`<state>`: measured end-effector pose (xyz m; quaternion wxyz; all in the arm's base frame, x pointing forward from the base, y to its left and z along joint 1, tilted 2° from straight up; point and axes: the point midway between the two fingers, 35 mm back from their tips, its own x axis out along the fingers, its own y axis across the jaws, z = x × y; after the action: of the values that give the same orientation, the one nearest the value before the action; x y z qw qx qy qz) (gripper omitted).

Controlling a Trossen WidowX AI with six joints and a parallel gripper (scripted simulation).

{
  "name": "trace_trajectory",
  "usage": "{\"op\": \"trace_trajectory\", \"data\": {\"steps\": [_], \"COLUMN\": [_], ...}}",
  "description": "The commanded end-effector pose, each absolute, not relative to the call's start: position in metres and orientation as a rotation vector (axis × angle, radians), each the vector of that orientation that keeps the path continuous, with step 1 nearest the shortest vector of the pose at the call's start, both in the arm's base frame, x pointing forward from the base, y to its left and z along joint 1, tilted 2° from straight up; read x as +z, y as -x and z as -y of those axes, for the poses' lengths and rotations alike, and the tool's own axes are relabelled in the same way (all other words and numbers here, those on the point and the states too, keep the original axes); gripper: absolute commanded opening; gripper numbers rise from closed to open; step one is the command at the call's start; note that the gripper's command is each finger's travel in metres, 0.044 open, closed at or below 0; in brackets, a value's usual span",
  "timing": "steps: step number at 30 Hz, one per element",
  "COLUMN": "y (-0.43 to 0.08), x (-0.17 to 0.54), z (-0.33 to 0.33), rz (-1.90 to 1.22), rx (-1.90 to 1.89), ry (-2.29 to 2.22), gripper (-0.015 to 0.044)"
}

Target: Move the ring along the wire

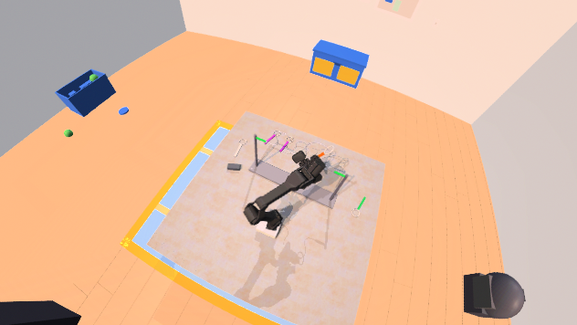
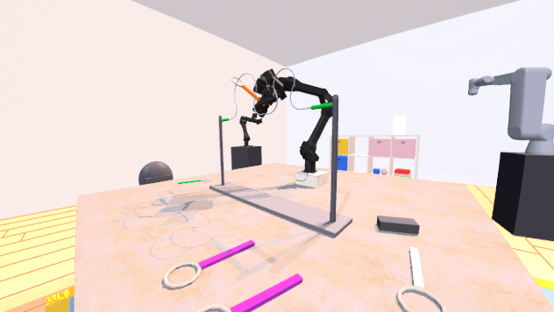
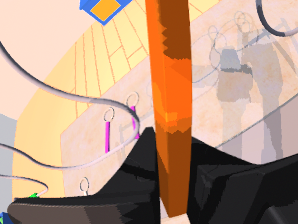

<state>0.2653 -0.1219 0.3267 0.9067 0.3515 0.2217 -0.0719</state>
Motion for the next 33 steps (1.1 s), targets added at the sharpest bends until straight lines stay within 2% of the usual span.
{"op": "trace_trajectory", "data": {"steps": [1, 33], "y": [-0.265, -0.261], "x": [0.327, 0.319], "z": [0.123, 0.140], "rz": [-0.463, -0.501], "rx": [-0.166, -0.296], "ry": [-0.659, -0.226], "gripper": [-0.0150, -0.0150]}}
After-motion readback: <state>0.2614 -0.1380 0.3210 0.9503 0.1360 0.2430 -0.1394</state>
